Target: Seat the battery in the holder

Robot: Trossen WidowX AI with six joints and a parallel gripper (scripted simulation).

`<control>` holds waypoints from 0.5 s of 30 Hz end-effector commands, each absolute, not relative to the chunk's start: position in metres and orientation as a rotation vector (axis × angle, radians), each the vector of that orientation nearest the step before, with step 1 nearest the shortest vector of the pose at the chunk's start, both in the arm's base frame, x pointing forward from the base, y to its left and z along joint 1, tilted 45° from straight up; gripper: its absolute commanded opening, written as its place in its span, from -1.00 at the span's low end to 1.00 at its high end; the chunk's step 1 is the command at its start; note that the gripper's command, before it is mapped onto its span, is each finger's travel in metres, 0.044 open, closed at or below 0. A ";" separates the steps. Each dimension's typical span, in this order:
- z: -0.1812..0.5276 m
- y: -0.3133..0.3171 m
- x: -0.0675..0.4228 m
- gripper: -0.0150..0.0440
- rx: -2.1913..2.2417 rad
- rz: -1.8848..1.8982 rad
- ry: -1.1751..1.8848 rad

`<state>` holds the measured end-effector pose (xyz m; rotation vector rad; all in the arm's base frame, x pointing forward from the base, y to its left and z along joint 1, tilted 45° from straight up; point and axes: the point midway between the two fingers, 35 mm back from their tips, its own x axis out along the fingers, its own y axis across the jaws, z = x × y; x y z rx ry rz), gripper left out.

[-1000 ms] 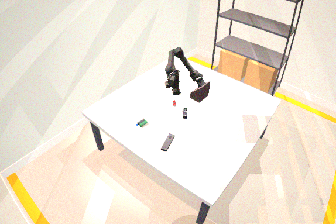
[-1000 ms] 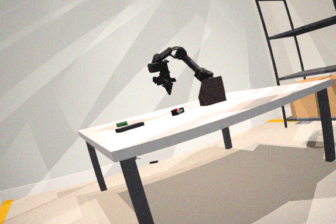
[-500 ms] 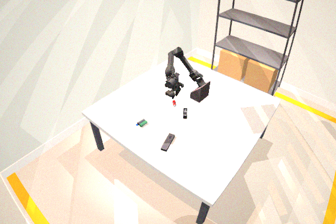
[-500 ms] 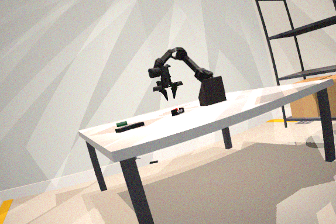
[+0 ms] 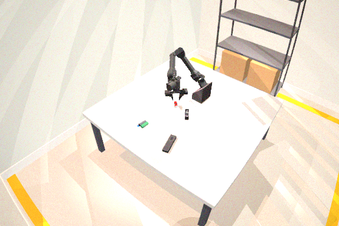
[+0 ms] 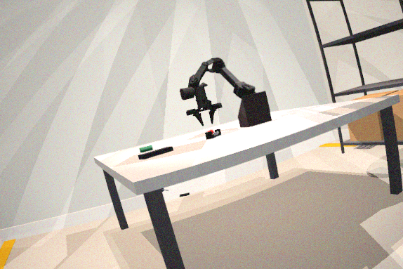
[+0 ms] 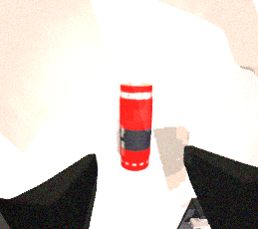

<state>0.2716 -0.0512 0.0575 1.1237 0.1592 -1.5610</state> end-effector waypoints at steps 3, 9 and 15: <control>0.057 -0.055 0.270 0.33 1.178 -1.575 0.099; 0.054 -0.057 0.271 0.33 1.179 -1.575 0.099; 0.046 -0.064 0.272 0.33 1.179 -1.576 0.100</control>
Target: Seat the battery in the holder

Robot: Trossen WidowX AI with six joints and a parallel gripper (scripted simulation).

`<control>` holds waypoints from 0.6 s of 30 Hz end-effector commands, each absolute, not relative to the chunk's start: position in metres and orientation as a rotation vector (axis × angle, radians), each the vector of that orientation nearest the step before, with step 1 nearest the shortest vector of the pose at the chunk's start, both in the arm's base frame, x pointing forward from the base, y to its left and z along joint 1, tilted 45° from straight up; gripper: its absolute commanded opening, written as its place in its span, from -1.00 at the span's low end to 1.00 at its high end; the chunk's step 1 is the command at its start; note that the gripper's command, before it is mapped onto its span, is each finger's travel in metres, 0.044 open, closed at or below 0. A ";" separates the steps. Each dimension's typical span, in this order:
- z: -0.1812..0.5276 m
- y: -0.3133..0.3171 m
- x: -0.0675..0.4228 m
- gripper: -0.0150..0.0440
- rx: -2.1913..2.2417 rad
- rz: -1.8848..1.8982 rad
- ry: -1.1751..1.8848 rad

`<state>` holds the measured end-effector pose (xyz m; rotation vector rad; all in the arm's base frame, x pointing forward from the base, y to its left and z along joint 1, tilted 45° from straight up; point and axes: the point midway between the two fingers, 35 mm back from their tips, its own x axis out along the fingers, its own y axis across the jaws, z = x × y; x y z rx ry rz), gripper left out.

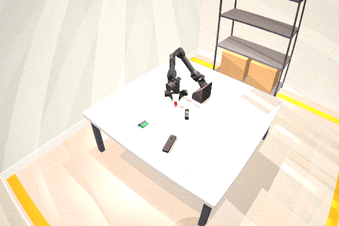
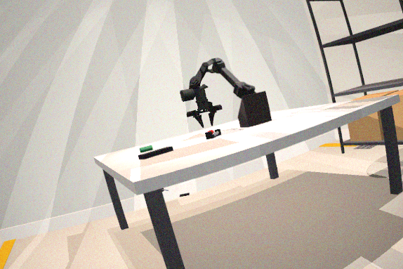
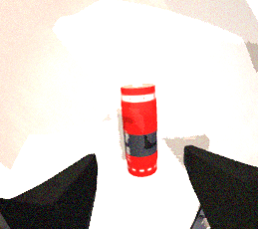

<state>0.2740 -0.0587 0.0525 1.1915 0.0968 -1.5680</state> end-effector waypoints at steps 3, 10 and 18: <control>0.043 -0.067 0.273 0.33 1.179 -1.576 0.100; 0.035 -0.075 0.274 0.33 1.179 -1.576 0.100; 0.026 -0.084 0.275 0.33 1.178 -1.575 0.098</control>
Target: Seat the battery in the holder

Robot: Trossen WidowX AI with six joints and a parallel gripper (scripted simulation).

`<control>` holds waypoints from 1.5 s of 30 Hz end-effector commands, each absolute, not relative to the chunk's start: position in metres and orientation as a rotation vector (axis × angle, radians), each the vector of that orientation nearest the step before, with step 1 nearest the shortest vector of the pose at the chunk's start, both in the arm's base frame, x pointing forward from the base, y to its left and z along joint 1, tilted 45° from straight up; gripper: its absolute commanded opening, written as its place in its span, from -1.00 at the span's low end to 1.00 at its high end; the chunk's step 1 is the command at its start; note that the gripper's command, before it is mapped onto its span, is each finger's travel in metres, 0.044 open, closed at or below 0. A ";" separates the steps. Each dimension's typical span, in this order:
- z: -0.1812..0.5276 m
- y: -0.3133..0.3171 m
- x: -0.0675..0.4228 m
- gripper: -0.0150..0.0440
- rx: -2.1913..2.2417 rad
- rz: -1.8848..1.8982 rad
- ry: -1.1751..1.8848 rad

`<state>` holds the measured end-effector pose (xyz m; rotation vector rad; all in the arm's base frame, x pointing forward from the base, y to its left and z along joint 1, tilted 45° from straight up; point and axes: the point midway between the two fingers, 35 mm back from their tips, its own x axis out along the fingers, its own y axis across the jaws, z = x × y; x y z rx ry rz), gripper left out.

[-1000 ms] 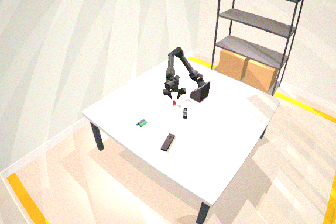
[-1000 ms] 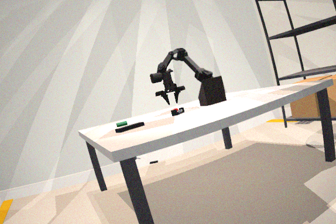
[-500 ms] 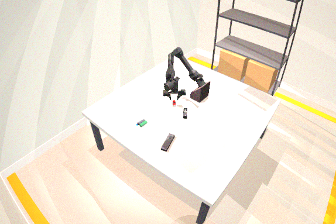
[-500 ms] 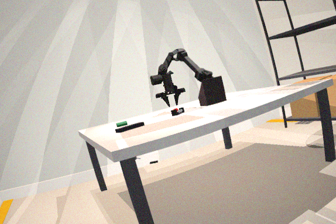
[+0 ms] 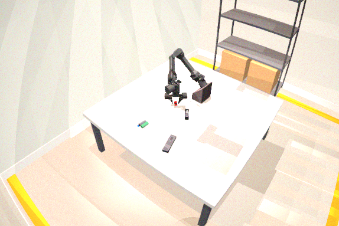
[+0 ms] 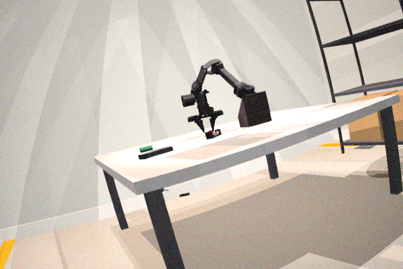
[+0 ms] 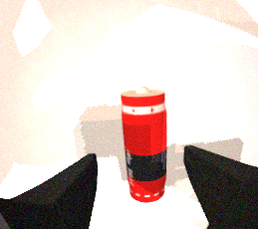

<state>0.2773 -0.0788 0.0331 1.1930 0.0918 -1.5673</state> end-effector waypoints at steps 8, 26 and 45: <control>0.021 -0.090 0.275 0.15 1.177 -1.575 0.097; 0.027 -0.083 0.275 -0.22 1.177 -1.573 0.103; 0.048 -0.038 0.279 -0.22 0.879 -1.471 0.394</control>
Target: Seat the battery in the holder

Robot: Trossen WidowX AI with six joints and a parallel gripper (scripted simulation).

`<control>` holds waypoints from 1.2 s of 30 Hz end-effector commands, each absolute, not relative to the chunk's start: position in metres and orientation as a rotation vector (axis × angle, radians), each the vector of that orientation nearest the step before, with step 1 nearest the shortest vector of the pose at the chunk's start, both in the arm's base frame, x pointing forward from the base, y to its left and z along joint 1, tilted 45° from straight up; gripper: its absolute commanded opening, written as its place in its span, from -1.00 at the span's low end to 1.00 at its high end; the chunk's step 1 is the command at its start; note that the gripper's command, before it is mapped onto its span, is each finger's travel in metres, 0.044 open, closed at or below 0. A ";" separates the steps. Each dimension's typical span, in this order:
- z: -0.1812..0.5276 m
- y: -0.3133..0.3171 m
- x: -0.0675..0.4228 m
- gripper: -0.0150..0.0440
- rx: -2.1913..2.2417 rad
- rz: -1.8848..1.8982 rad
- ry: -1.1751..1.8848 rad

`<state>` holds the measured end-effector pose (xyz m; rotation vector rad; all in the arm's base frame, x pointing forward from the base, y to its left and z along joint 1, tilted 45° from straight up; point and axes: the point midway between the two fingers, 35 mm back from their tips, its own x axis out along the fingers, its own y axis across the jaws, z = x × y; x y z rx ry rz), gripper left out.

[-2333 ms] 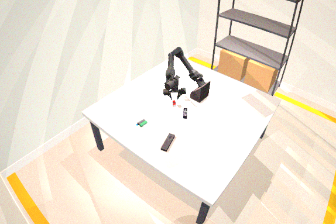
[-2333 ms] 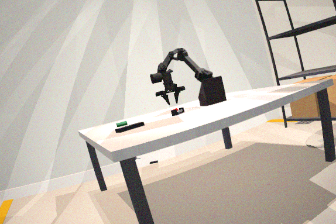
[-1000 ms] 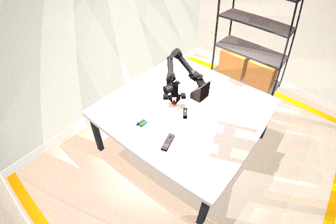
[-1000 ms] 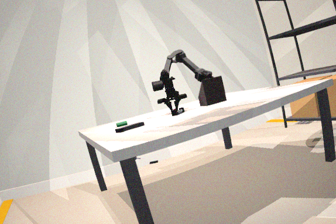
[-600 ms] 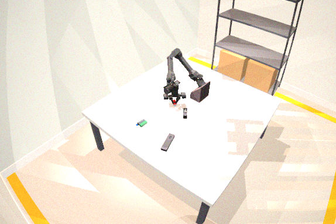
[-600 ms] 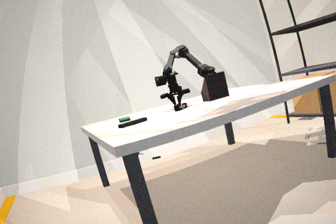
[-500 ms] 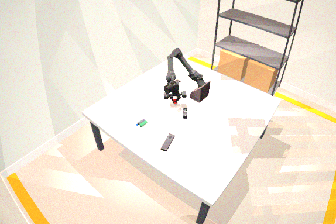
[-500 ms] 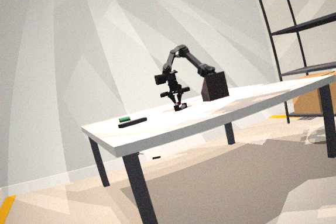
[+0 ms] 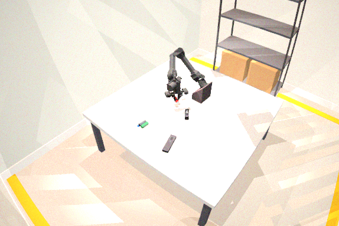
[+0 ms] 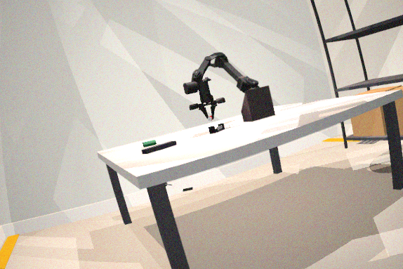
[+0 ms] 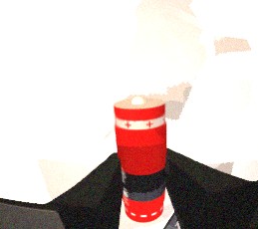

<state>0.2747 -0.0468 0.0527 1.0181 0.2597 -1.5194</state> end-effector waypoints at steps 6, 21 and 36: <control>0.039 -0.023 0.285 -0.22 0.595 -1.343 0.641; 0.015 0.018 0.296 -0.22 -0.110 -0.918 1.139; -0.013 0.058 0.299 -0.22 -0.816 -0.362 1.481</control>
